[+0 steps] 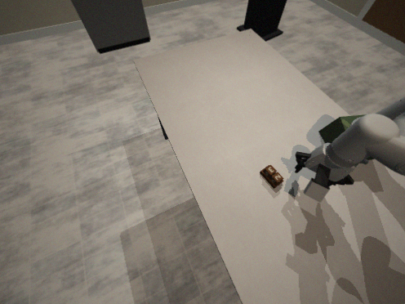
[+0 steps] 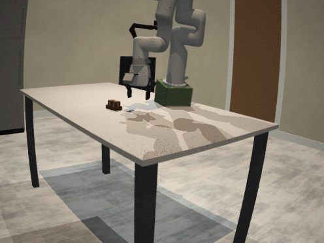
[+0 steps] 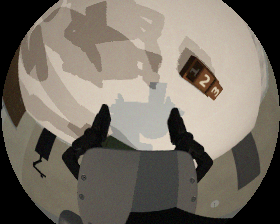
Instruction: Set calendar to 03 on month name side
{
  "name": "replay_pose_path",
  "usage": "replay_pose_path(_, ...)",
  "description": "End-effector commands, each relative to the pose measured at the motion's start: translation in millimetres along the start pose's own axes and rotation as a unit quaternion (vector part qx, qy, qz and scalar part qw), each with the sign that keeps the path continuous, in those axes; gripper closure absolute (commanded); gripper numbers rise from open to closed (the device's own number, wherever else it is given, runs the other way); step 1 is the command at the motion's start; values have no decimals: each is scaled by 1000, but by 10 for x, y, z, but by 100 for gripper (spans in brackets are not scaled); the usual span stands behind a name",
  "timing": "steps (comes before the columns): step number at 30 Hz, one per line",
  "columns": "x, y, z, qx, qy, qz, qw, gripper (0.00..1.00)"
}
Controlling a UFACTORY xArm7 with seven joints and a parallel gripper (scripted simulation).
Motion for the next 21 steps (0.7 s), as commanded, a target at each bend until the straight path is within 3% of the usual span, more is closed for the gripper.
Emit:
replay_pose_path(1, 78, 10, -1, 1, 0, 0, 1000, 0)
replay_pose_path(8, 231, 10, -1, 1, 0, 0, 1000, 0)
replay_pose_path(21, 235, 10, -1, 1, 0, 0, 1000, 0)
Point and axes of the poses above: the point where the finger pads meet when closed, its own x axis out along the fingers, its own z axis across the jaws, y = z × x, the point moved 3 cm from there along -x, back along the fingers, and after that the axes turned 5 degrees about x, right-handed, at the moved point
